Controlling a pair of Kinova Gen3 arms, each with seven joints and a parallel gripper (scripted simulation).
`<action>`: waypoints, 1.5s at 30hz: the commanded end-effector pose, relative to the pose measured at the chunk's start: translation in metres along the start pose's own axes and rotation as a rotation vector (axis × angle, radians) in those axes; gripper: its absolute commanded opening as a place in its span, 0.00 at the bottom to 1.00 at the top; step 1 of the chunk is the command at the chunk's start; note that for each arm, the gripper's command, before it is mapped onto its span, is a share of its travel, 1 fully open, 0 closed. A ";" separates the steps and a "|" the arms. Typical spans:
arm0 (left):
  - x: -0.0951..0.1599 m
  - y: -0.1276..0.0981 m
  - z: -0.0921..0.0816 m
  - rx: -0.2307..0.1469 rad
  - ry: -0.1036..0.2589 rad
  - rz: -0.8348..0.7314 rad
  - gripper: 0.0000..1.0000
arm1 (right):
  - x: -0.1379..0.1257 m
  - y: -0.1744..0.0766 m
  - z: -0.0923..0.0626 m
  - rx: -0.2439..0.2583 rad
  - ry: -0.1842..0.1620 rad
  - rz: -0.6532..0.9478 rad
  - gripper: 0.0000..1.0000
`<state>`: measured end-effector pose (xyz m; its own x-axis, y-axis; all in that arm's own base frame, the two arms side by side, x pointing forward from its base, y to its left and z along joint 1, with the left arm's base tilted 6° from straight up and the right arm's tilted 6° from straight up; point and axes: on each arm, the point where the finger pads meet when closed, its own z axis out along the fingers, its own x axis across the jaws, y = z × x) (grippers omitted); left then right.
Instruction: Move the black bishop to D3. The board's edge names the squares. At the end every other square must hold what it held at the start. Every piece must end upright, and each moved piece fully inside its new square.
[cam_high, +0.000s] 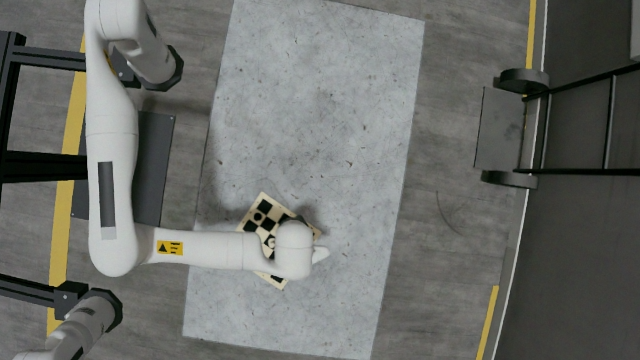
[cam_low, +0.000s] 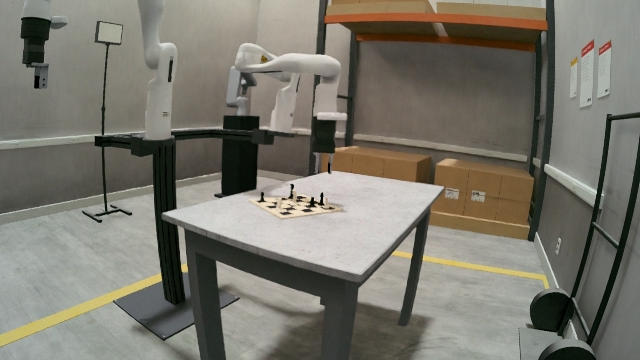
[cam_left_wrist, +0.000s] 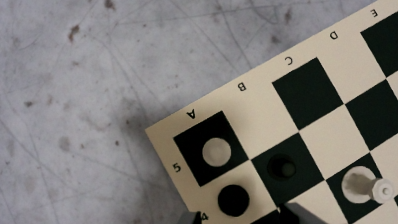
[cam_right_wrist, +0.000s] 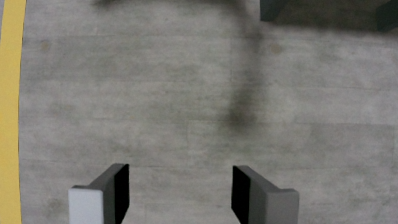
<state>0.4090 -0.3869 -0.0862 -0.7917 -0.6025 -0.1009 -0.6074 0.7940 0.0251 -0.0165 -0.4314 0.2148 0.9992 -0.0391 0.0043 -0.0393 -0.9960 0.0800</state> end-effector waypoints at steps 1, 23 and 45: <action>0.000 -0.001 0.000 0.002 0.000 0.000 0.73 | 0.000 0.001 -0.001 -0.002 0.000 0.000 1.00; 0.000 -0.001 0.023 0.002 0.000 0.000 0.73 | 0.000 0.001 -0.001 -0.002 0.000 0.000 1.00; 0.000 -0.002 0.047 0.002 0.000 0.000 0.73 | 0.000 0.001 -0.001 -0.002 0.000 0.000 1.00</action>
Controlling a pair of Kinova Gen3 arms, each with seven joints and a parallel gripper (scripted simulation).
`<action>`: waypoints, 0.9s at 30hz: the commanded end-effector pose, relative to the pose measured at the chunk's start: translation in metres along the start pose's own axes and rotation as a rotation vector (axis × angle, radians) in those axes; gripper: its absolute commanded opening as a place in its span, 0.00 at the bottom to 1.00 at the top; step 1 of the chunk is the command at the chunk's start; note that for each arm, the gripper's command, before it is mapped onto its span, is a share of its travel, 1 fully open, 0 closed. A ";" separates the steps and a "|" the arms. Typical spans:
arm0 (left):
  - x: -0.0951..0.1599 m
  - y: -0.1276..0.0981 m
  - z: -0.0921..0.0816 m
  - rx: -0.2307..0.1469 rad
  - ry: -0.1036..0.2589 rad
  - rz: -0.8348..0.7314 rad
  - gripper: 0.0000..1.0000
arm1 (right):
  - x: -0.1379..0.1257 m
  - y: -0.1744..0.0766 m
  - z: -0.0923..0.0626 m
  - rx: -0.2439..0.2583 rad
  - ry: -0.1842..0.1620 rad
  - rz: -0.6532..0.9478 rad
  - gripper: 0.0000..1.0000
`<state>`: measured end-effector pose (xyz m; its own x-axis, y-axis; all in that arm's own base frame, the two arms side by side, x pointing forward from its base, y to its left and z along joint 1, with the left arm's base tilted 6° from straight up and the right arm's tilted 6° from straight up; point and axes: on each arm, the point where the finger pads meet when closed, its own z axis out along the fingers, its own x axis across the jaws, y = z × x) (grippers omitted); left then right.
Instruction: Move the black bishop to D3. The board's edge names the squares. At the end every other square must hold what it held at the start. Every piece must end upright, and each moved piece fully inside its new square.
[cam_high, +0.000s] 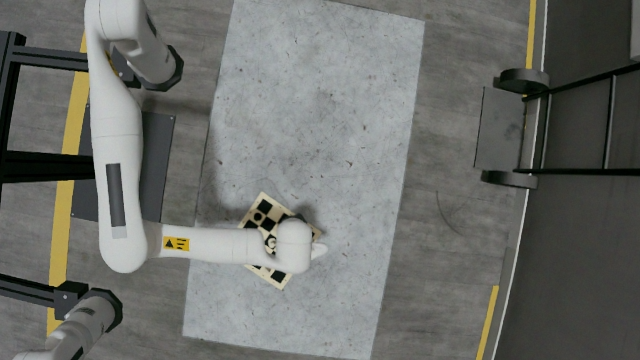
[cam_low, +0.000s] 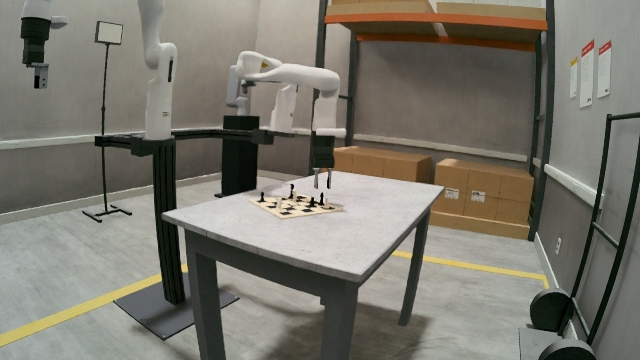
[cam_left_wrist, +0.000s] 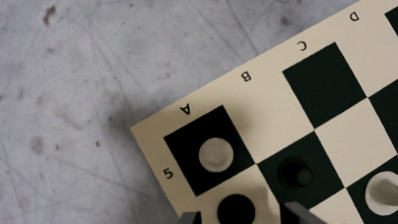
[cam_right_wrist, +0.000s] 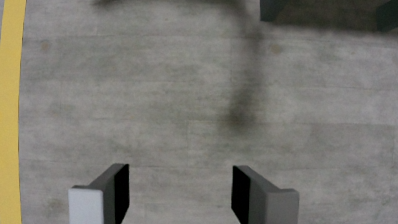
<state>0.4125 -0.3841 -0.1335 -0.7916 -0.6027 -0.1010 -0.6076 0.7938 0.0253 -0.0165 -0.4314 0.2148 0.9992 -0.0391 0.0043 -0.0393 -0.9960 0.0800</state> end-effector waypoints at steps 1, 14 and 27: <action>0.000 -0.001 0.000 0.002 0.000 0.000 0.73 | 0.000 0.001 -0.001 -0.002 0.000 0.000 1.00; 0.000 -0.001 0.002 0.002 0.000 0.000 0.73 | 0.000 0.001 -0.001 -0.002 0.000 0.000 1.00; 0.000 -0.001 0.012 0.002 0.000 0.000 0.73 | 0.000 0.001 -0.001 -0.002 0.000 0.000 1.00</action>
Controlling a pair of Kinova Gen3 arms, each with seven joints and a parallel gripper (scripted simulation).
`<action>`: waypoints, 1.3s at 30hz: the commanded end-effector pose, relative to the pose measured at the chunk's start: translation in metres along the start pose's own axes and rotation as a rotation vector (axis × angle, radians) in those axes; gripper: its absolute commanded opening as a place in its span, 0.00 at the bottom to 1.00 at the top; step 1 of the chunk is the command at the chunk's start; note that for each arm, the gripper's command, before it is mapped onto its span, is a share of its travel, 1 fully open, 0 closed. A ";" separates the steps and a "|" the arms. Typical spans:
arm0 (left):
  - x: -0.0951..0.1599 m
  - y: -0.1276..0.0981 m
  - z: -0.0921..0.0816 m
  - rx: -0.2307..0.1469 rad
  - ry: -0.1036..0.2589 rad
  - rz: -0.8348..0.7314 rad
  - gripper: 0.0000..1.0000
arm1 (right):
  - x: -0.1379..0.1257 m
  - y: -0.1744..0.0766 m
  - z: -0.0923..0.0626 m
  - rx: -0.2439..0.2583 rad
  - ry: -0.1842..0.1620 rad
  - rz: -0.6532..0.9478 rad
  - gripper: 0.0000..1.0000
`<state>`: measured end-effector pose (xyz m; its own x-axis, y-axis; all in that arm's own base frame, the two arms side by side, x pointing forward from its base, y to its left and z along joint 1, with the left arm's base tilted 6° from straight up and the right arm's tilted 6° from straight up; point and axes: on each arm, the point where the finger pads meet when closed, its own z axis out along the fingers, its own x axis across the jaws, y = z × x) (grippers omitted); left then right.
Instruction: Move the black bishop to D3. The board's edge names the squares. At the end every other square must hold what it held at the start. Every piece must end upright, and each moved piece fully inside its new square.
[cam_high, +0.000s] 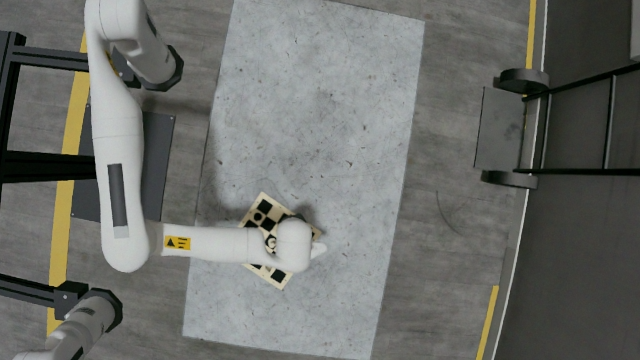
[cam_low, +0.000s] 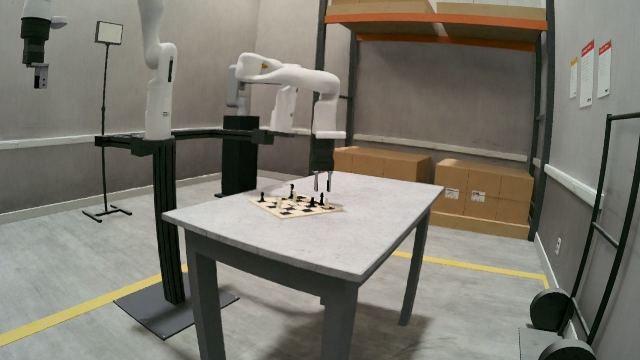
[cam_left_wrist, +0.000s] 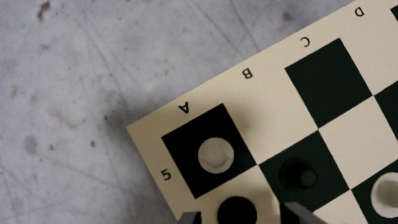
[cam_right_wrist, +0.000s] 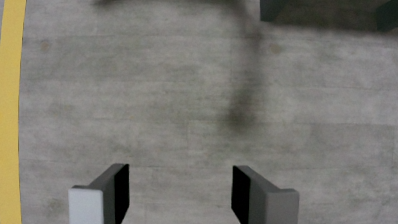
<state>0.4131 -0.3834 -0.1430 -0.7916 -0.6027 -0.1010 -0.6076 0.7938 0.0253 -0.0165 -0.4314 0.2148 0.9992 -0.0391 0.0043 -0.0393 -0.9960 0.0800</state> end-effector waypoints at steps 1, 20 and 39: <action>0.000 -0.001 0.002 0.002 0.000 0.000 0.73 | 0.000 0.001 -0.001 -0.002 0.000 0.000 1.00; 0.000 -0.001 0.030 0.002 0.000 0.000 0.73 | 0.000 0.001 -0.001 -0.002 0.000 0.000 1.00; 0.000 -0.001 0.030 0.002 0.000 0.000 0.73 | 0.000 0.001 -0.001 -0.002 0.000 0.000 1.00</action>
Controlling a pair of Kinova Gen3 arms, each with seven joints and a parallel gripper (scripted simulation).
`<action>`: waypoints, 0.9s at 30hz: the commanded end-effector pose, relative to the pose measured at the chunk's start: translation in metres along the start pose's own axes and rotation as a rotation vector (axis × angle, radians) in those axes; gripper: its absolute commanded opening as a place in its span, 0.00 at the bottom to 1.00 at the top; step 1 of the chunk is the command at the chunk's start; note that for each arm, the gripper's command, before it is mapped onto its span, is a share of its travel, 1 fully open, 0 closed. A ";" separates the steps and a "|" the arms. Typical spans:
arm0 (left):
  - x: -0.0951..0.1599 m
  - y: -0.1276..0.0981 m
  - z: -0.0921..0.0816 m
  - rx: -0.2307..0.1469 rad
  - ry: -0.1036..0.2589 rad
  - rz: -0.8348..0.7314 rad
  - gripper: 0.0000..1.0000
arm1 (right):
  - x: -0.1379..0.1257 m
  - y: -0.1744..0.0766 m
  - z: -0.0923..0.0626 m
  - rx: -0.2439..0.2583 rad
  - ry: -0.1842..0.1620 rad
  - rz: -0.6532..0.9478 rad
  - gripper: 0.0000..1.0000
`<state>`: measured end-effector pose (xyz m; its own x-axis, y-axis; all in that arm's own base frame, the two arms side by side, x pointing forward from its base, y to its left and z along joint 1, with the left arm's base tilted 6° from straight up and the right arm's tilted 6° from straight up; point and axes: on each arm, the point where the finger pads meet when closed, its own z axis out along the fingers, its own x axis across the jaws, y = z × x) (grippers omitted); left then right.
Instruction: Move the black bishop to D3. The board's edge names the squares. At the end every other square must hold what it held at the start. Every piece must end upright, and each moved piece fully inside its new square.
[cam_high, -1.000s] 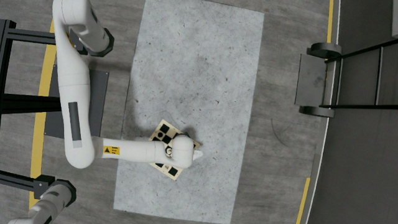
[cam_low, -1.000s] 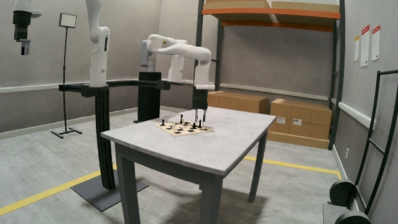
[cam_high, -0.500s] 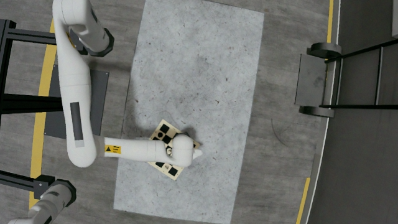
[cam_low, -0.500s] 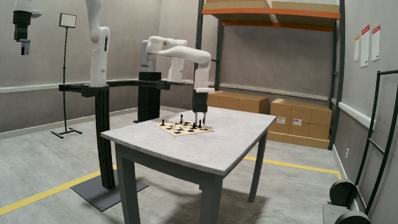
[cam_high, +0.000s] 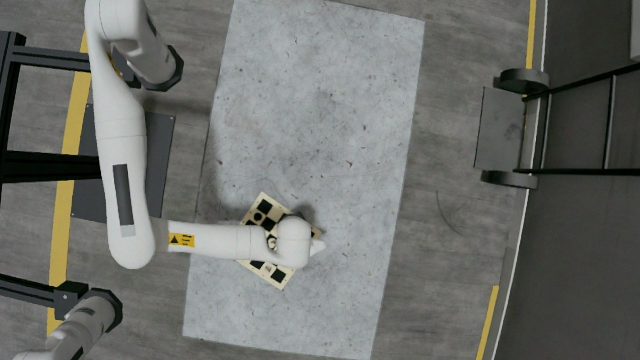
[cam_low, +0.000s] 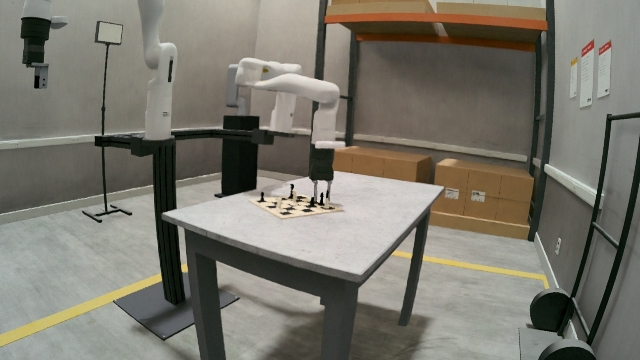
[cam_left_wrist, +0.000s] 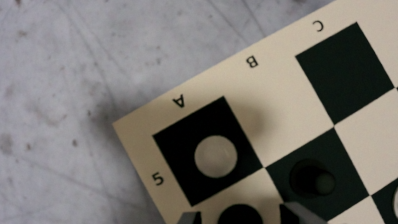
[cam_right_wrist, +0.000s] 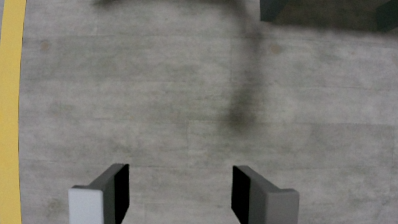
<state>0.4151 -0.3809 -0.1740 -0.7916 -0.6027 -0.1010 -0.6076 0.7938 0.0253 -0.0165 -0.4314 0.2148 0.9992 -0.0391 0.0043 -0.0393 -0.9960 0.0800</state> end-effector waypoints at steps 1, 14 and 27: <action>0.000 -0.001 -0.001 0.002 0.000 0.000 0.73 | 0.000 0.001 -0.001 -0.002 0.000 0.000 1.00; 0.000 -0.001 -0.001 0.002 0.000 0.000 0.73 | 0.000 0.001 -0.001 -0.002 0.000 0.000 1.00; 0.000 -0.001 -0.001 0.002 0.000 0.000 0.00 | 0.000 0.001 -0.001 -0.002 0.000 0.000 1.00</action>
<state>0.4151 -0.3809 -0.1740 -0.7916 -0.6027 -0.1010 -0.6076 0.7938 0.0253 -0.0165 -0.4314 0.2148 0.9992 -0.0391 0.0043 -0.0393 -0.9960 0.0800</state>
